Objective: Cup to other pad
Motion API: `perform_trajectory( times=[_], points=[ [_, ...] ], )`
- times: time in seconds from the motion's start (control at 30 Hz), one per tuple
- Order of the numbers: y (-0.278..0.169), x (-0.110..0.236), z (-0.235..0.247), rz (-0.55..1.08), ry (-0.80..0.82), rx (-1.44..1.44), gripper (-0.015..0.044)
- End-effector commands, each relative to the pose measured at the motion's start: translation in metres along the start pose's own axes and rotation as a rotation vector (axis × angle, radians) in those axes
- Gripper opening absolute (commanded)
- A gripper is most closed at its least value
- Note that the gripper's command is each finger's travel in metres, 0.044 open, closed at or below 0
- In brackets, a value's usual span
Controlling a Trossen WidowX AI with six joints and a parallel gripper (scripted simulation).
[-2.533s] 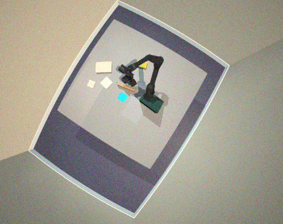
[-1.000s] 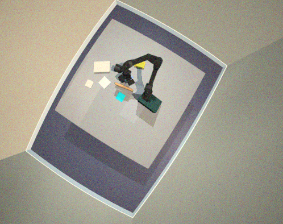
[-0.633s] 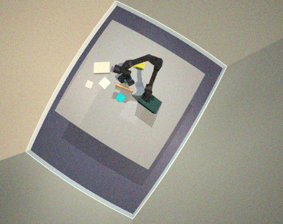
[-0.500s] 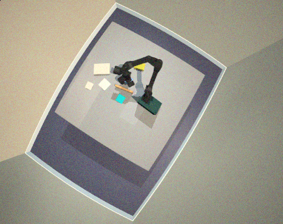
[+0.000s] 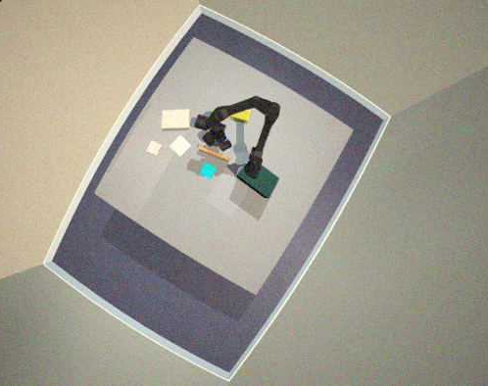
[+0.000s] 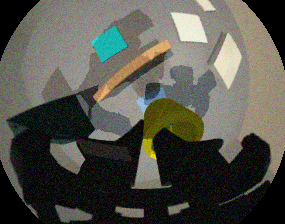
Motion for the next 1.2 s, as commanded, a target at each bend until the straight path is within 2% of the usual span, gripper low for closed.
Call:
perform_trajectory(
  times=[0.0, 1.17],
  points=[
    [0.008, -0.001, 0.006, -0.001, 0.005, -0.004, 0.0000],
    [0.081, 0.005, 0.049, -0.007, 0.007, -0.011, 0.0000]
  ],
)
Point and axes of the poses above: the point midway between the two fingers, 35 mm back from their tips, its own x axis back along the fingers, its own z axis across the jaws, y = z × x, the point moved 2 cm from there along x, back along the fingers, and after that the axes turned 6 degrees about x, right-handed, at the moved point
